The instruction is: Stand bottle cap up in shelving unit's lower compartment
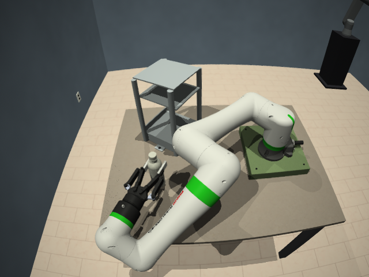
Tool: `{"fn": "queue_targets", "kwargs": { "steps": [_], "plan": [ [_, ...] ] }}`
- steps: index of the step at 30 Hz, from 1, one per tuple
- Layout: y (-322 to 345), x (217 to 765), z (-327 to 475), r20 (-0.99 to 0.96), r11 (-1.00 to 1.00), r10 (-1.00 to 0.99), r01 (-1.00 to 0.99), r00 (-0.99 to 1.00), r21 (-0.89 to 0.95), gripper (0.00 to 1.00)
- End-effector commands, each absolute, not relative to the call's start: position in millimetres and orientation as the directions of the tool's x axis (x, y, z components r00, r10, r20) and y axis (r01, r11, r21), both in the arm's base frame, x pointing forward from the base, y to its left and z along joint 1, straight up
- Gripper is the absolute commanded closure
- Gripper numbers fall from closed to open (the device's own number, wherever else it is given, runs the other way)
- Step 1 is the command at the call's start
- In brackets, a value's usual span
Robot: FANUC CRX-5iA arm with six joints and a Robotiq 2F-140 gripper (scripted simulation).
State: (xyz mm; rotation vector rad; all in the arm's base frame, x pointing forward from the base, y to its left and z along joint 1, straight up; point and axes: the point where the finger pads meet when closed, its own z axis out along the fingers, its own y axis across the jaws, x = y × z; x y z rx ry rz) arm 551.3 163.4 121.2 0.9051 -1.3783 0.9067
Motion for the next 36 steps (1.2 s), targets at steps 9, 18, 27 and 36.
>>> {"fn": "queue_targets", "kwargs": {
  "steps": [9, 18, 27, 36],
  "plan": [
    [163, 551, 144, 1.0, 0.394, -0.002, -0.919, -0.004, -0.003, 1.0],
    [163, 551, 146, 1.0, 0.394, -0.002, -0.919, -0.004, -0.003, 1.0],
    [163, 551, 146, 1.0, 0.394, -0.002, -0.919, -0.004, -0.003, 1.0],
    [162, 550, 146, 1.0, 0.394, -0.002, -0.919, -0.004, -0.003, 1.0]
  ]
}}
